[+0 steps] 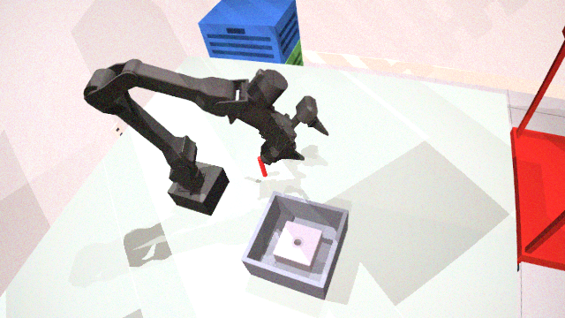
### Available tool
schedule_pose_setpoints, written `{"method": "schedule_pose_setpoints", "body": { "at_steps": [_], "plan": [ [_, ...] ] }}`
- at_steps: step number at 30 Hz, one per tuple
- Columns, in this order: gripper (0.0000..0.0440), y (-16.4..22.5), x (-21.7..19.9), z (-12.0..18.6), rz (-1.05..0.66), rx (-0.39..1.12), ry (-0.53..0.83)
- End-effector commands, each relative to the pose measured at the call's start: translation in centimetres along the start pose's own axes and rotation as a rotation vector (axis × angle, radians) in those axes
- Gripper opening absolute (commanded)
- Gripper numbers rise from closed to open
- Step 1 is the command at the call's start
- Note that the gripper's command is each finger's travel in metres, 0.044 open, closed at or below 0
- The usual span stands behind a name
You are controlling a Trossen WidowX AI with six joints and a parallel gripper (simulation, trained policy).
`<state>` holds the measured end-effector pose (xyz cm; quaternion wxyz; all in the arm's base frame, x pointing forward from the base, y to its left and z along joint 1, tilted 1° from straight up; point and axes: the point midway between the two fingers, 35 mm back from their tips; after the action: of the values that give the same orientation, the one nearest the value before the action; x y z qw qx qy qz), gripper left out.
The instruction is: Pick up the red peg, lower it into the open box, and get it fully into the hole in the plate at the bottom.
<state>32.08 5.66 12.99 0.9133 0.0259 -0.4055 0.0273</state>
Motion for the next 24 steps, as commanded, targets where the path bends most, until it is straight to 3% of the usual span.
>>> {"method": "schedule_pose_setpoints", "body": {
  "at_steps": [1, 24],
  "plan": [
    [0.044, 1.1, -0.5, 0.6, 0.061, 0.014, 0.072],
    [0.044, 5.3, -9.2, 7.2, 0.468, 0.113, 0.731]
  ]
}}
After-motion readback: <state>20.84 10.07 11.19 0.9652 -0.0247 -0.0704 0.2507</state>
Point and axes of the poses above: the point midway between the two fingers, 35 mm back from their tips, its own z axis back along the fingers, its own x axis across the jaws, y = z × x, and after that the axes turned 12 degrees about -z, right-handed
